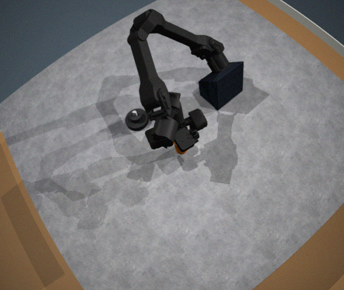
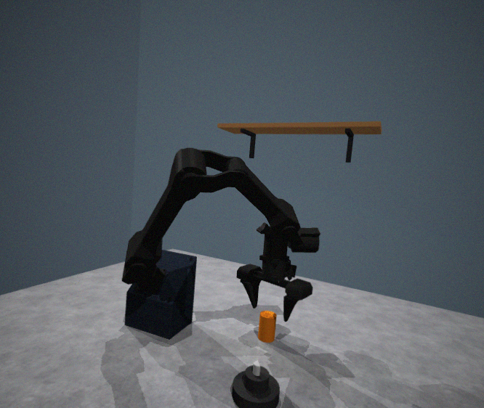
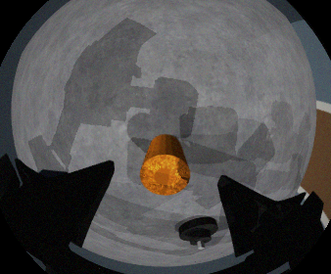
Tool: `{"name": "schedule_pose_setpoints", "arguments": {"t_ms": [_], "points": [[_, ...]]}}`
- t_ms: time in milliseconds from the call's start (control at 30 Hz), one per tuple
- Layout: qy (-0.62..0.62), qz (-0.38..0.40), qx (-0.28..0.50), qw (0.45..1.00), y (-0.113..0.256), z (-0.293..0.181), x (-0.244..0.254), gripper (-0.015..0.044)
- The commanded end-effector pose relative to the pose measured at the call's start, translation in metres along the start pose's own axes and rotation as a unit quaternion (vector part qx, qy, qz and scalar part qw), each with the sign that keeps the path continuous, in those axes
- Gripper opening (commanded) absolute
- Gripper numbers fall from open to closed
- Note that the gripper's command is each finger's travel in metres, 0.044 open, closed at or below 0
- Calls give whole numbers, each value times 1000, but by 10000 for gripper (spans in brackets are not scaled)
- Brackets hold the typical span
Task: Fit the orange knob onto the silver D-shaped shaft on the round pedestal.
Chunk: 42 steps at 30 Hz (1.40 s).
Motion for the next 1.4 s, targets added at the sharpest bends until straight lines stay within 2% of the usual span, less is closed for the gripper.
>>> {"name": "schedule_pose_setpoints", "arguments": {"t_ms": [0,967,1300,1367], "points": [[5,-1,4,1000,-9,-1,1,440],[4,-2,6,1000,-53,-3,2,440],[4,-2,6,1000,-53,-3,2,177],[4,-2,6,1000,-53,-3,2,164]]}}
Point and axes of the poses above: the point midway between the two fingers, 35 mm back from their tips, its own y axis back along the fingers, its own x axis across the jaws, z = x × y, the point moved 5 cm from there along y, back along the fingers, and after that the axes turned 14 degrees about -y, right-handed, at the moved point
